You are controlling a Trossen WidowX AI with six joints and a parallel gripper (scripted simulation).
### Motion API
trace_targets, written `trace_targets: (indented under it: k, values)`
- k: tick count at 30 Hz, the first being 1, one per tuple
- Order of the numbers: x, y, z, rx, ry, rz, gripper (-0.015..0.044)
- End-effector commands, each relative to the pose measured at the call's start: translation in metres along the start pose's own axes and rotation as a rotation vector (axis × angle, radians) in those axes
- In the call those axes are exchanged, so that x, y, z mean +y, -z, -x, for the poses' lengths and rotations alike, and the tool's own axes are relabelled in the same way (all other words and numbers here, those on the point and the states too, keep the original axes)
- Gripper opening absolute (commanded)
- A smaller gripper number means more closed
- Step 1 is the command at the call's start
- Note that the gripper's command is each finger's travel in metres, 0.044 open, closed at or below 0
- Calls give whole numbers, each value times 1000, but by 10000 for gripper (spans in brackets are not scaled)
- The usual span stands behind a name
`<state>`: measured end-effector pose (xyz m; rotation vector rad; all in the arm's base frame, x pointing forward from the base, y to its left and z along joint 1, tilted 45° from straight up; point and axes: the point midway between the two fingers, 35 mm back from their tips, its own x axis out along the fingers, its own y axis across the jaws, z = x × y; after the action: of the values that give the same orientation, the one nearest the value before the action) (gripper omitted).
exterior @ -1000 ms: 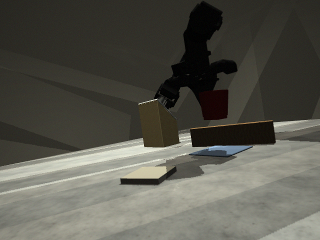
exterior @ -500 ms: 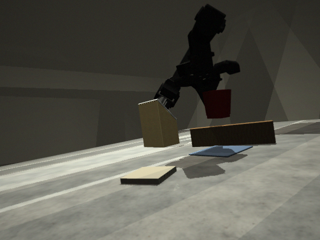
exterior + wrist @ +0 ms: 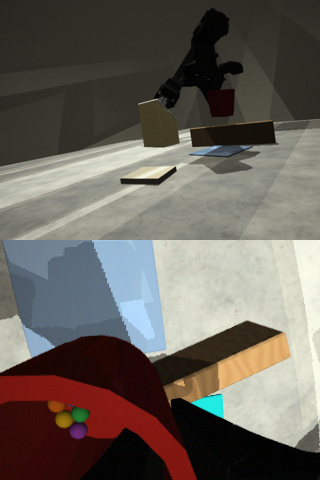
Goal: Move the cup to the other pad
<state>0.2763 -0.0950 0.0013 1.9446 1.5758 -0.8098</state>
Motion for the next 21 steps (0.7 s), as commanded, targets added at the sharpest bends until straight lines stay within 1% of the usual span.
trace_targets:
  k: [1, 21]
  values:
    - [-3, 9, 0, 5, 2, -4, 0]
    - [-13, 47, 1, 7, 3, -5, 0]
